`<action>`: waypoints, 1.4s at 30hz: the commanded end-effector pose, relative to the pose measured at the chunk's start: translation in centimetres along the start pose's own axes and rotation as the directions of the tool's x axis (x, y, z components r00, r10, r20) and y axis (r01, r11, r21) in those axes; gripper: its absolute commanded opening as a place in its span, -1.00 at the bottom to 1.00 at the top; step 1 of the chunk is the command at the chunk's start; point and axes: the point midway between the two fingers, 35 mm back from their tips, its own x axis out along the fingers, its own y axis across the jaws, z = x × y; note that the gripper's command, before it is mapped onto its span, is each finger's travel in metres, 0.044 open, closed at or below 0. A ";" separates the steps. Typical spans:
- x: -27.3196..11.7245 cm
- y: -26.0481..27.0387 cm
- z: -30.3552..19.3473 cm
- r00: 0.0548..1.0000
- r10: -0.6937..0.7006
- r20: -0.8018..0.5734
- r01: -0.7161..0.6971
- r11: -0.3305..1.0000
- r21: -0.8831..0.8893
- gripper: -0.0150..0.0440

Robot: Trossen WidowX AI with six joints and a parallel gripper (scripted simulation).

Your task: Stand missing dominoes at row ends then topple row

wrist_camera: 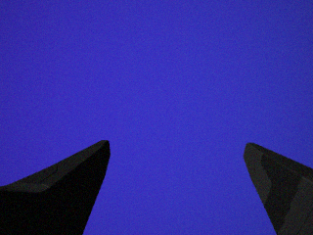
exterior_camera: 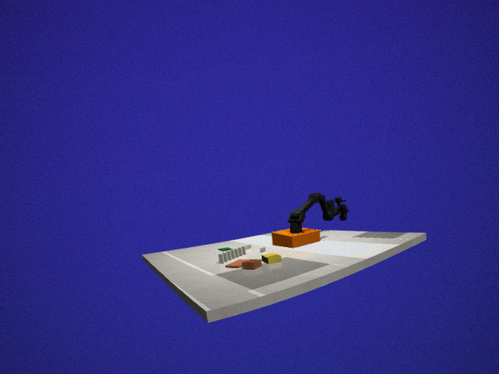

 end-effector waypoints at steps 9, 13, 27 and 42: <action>-2.4 1.0 -6.4 0.991 -0.045 -0.127 0.028 0.991 -0.132 1.00; -4.7 1.9 -11.3 0.971 -0.084 -0.225 0.039 0.980 -0.194 1.00; -21.6 7.0 -30.3 0.731 -0.243 -0.638 -0.107 0.882 -0.459 1.00; -46.9 13.3 -38.9 0.284 -0.384 -0.879 -0.538 0.695 -0.478 1.00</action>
